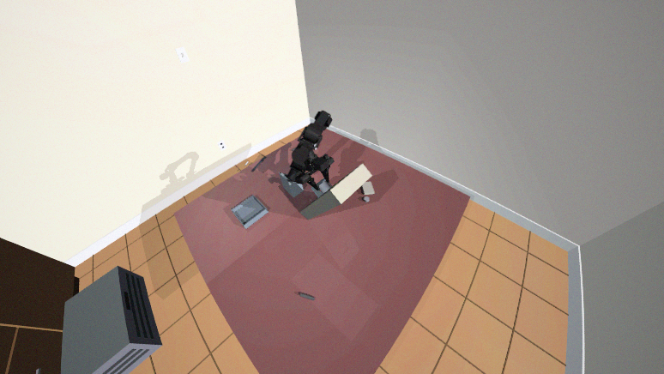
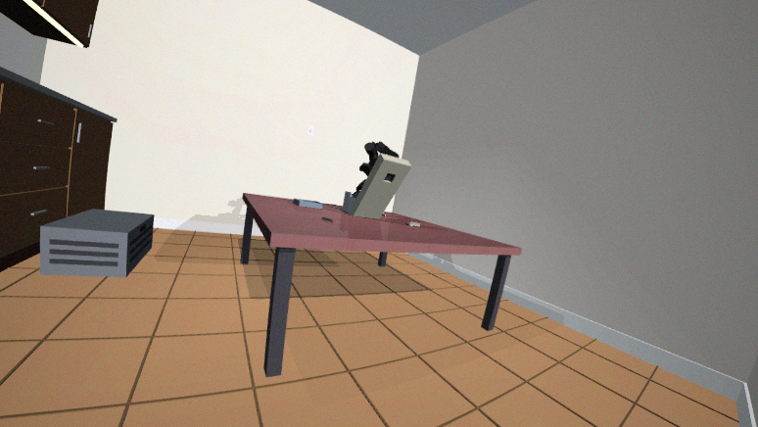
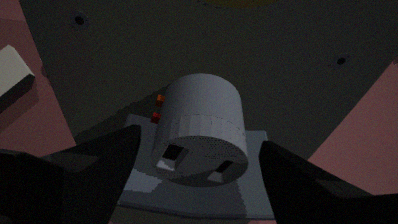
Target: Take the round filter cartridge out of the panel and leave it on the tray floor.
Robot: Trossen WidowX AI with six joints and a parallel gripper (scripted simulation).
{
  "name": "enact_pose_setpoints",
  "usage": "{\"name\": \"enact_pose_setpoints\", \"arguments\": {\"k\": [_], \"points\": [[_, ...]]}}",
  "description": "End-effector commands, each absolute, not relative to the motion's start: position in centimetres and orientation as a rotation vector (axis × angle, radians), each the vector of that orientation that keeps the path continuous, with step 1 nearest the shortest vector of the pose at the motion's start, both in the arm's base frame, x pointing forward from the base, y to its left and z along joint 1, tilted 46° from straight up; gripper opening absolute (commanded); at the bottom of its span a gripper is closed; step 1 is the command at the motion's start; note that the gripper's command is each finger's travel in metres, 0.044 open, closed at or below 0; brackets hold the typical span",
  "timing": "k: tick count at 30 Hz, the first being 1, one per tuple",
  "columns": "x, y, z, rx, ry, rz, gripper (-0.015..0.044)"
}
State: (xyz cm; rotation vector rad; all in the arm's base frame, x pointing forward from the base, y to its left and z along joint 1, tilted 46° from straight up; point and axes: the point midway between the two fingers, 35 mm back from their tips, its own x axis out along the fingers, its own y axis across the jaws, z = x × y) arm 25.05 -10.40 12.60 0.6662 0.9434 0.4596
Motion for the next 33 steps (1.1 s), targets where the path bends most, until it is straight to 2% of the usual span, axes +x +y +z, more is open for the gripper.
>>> {"name": "enact_pose_setpoints", "arguments": {"k": [1,17,24,33], "points": [[25.1,-10.4,12.6,0.666,0.943,0.460,0.0298],[25.1,-10.4,12.6,0.666,0.943,0.460,0.0191],[25.6,-10.9,13.2,0.667,0.943,0.460,0.0008],[25.8,-12.8,15.0,0.676,0.936,0.431,0.0000]]}}
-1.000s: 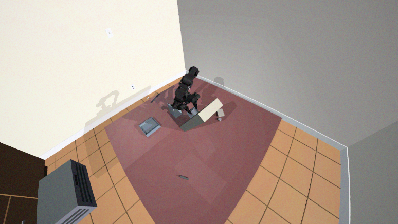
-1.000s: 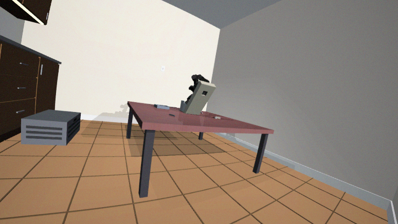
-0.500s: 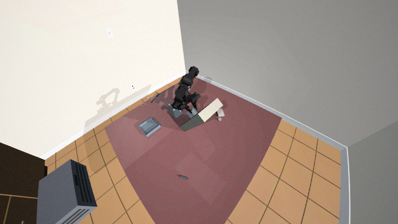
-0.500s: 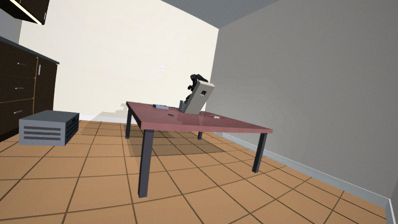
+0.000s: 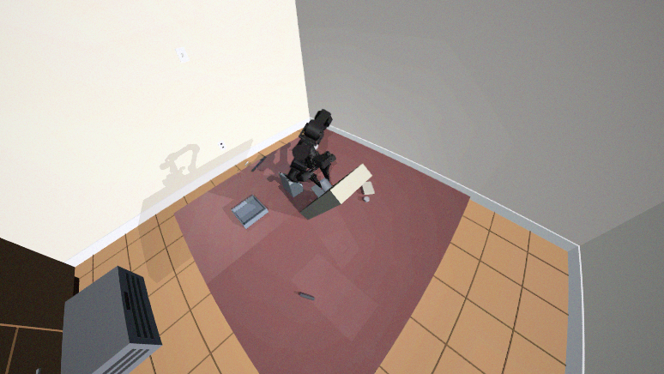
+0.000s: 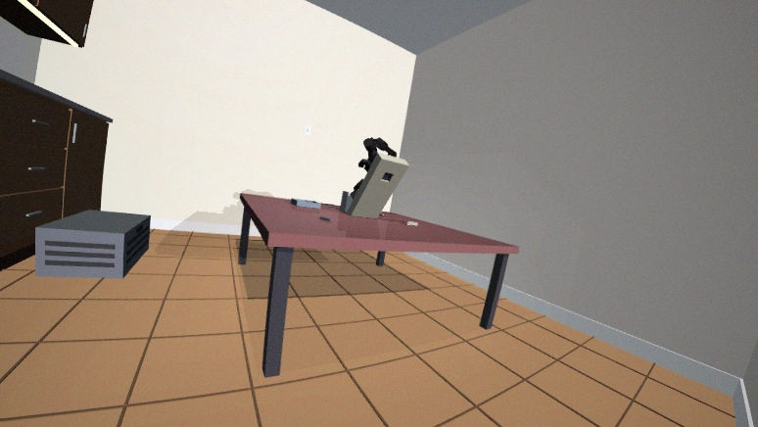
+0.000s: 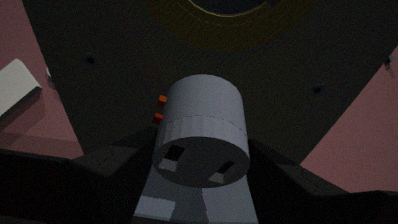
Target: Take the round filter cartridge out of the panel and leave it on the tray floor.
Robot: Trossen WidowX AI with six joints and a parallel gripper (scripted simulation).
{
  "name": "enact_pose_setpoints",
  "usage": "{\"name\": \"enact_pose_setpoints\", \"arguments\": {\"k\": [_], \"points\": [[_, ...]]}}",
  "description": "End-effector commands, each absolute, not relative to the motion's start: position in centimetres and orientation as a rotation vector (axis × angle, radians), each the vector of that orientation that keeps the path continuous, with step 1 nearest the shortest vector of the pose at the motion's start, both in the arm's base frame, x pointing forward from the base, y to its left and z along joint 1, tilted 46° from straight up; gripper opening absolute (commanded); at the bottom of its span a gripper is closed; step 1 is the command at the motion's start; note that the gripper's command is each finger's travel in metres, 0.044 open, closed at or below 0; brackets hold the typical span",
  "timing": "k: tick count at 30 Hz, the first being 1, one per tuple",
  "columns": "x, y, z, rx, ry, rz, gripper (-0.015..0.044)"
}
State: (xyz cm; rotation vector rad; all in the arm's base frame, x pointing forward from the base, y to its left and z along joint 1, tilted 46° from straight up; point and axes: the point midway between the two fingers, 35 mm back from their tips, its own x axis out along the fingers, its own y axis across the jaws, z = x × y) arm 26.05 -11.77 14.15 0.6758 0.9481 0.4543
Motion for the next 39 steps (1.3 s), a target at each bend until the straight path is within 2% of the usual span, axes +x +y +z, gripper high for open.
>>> {"name": "enact_pose_setpoints", "arguments": {"k": [1,14,39], "points": [[25.5,-13.3,15.3,0.678,0.933,0.420,0.0000],[21.9,-17.4,19.4,0.709,0.907,0.294,0.0000],[23.0,-22.5,12.8,0.732,0.946,0.388,0.0000]]}}
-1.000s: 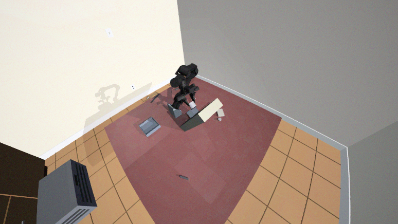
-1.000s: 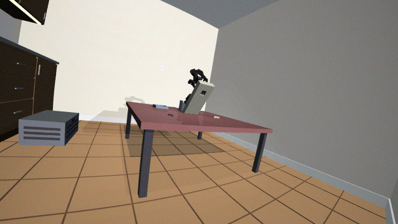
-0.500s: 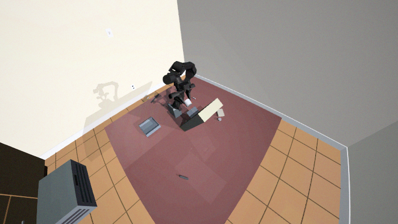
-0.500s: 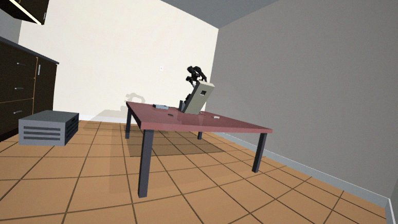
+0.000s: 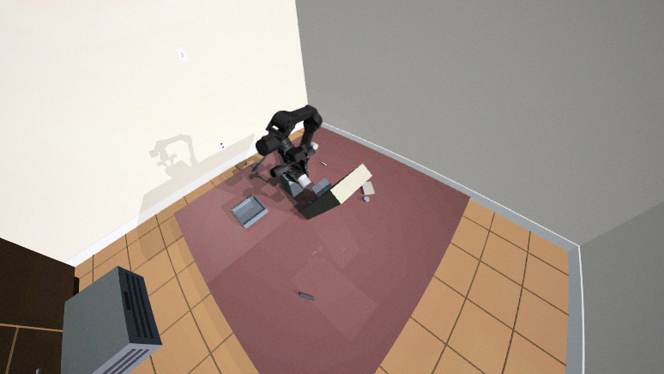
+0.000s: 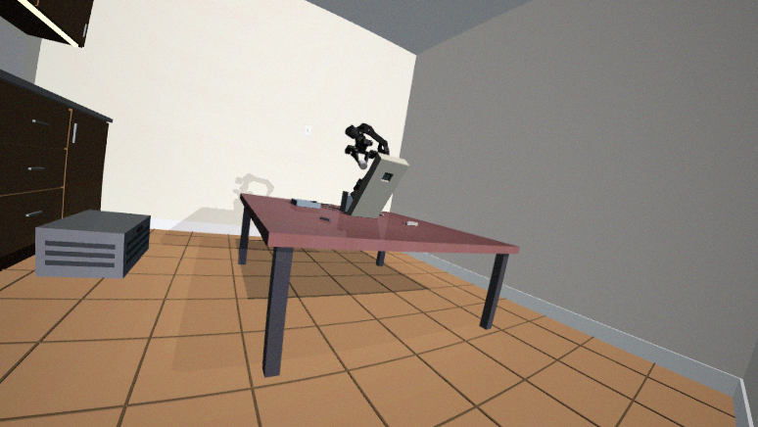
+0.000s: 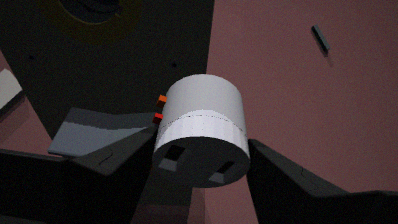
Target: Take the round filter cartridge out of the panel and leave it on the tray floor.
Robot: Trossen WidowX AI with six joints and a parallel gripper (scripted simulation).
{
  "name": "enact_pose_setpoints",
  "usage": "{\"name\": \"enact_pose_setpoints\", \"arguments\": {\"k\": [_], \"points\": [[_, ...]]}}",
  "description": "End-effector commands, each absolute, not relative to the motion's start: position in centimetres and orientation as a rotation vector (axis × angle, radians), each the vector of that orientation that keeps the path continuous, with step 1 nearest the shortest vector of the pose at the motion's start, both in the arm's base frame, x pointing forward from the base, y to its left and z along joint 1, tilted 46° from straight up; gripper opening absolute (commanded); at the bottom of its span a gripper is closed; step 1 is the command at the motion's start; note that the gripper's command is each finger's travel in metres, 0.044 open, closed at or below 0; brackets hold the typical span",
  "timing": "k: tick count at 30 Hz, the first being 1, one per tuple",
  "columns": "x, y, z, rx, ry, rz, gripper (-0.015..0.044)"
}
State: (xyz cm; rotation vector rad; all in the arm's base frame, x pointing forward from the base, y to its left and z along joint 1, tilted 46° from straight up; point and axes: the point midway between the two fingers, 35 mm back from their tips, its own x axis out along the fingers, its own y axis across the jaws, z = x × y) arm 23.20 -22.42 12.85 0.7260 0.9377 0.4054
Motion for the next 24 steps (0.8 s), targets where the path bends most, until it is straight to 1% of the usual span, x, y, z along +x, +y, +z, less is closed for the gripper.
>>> {"name": "enact_pose_setpoints", "arguments": {"k": [1,13,24], "points": [[22.8,-22.8,12.3,0.747,0.964,0.366,0.0000],[18.4,-27.0,5.2,0.968,1.186,-0.017,0.0000],[13.6,-30.6,-0.5,1.163,1.288,-0.464,0.0000]]}}
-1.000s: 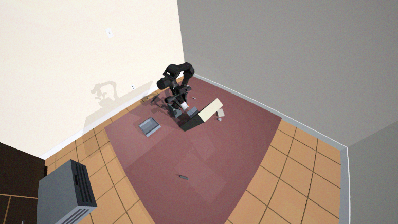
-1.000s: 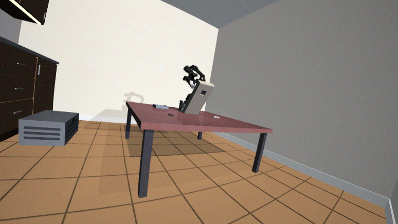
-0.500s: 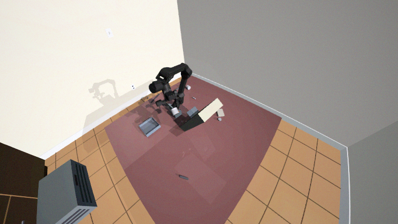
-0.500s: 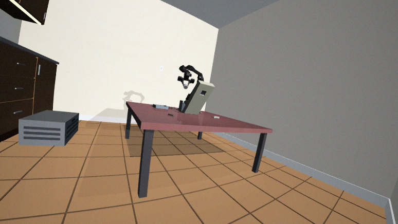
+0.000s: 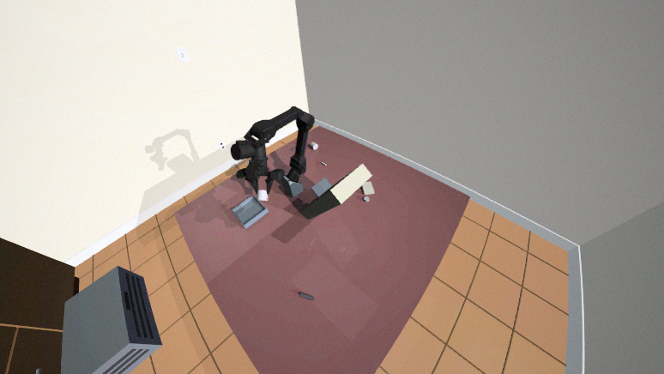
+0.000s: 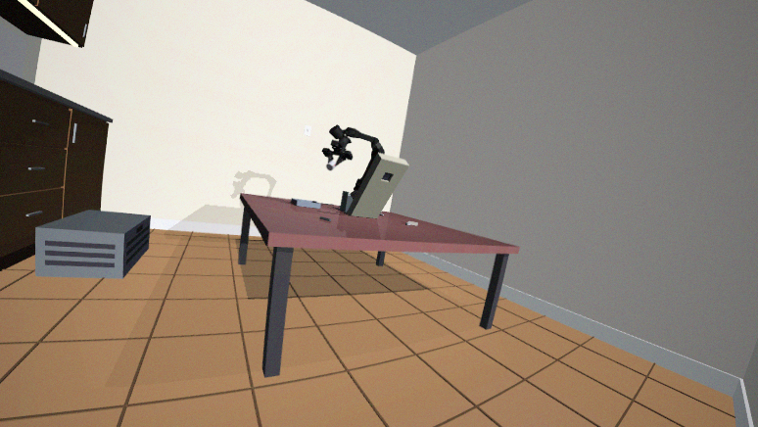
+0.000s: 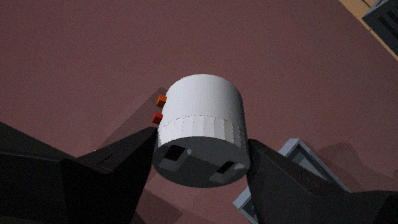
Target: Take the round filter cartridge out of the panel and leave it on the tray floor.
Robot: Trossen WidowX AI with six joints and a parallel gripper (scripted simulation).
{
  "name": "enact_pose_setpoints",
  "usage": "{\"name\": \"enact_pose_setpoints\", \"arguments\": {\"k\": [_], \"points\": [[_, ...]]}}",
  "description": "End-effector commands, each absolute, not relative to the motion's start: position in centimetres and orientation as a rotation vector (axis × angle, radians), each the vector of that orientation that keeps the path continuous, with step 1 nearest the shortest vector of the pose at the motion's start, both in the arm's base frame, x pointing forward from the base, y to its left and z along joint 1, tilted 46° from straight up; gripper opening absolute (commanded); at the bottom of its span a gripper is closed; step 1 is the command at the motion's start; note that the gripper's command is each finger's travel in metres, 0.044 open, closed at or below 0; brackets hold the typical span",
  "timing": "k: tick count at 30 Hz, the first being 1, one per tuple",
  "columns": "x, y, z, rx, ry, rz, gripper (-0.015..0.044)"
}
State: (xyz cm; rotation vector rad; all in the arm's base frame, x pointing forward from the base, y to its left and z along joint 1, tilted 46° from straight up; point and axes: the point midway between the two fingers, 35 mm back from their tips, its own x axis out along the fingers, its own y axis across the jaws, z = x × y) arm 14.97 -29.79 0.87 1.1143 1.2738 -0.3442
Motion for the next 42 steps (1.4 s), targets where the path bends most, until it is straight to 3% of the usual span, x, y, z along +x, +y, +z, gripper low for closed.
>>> {"name": "enact_pose_setpoints", "arguments": {"k": [1,9,34,42], "points": [[13.2,-30.9,-1.0,1.180,1.291,-0.509,0.0000],[12.1,-31.3,-2.0,1.210,1.297,-0.590,0.0000],[-2.3,-25.2,-13.2,1.413,1.382,-1.154,0.0000],[-4.0,-23.5,-14.2,1.442,1.391,-1.234,0.0000]]}}
